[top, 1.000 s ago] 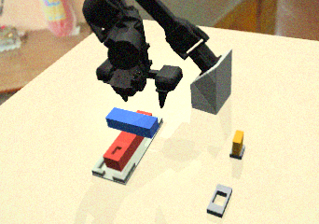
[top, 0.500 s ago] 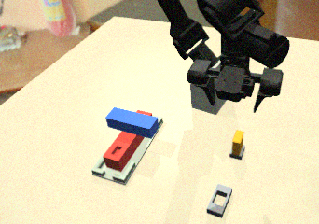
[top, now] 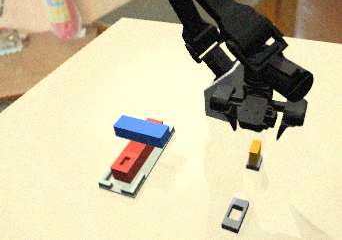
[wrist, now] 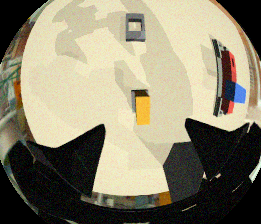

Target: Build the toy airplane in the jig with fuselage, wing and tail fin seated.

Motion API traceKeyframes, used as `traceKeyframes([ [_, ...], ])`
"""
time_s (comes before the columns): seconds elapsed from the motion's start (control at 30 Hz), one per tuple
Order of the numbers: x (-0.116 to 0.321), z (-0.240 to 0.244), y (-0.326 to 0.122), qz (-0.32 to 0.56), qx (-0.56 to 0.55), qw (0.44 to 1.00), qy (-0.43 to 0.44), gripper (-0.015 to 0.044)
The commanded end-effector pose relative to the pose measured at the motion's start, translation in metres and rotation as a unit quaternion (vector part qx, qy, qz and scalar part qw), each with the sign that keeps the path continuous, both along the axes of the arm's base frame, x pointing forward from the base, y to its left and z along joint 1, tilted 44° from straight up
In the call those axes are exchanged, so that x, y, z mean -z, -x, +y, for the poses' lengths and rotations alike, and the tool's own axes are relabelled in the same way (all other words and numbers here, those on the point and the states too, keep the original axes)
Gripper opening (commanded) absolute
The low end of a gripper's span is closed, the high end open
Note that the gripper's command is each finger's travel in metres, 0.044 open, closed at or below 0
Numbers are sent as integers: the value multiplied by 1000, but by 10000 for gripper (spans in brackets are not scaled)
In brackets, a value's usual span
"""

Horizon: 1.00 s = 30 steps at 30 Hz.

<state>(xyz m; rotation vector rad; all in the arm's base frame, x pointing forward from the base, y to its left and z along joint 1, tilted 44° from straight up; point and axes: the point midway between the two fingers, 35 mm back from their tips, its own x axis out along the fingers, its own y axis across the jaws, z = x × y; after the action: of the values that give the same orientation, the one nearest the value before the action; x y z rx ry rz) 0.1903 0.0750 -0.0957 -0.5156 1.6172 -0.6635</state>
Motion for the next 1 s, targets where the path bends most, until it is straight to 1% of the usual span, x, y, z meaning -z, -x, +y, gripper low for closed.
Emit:
traceKeyframes([
  [0.0, 10, -9, 1, -2, -3, 1000, -1, 440],
  [0.97, 40, -37, 6, -3, -3, 1000, 0, 440],
])
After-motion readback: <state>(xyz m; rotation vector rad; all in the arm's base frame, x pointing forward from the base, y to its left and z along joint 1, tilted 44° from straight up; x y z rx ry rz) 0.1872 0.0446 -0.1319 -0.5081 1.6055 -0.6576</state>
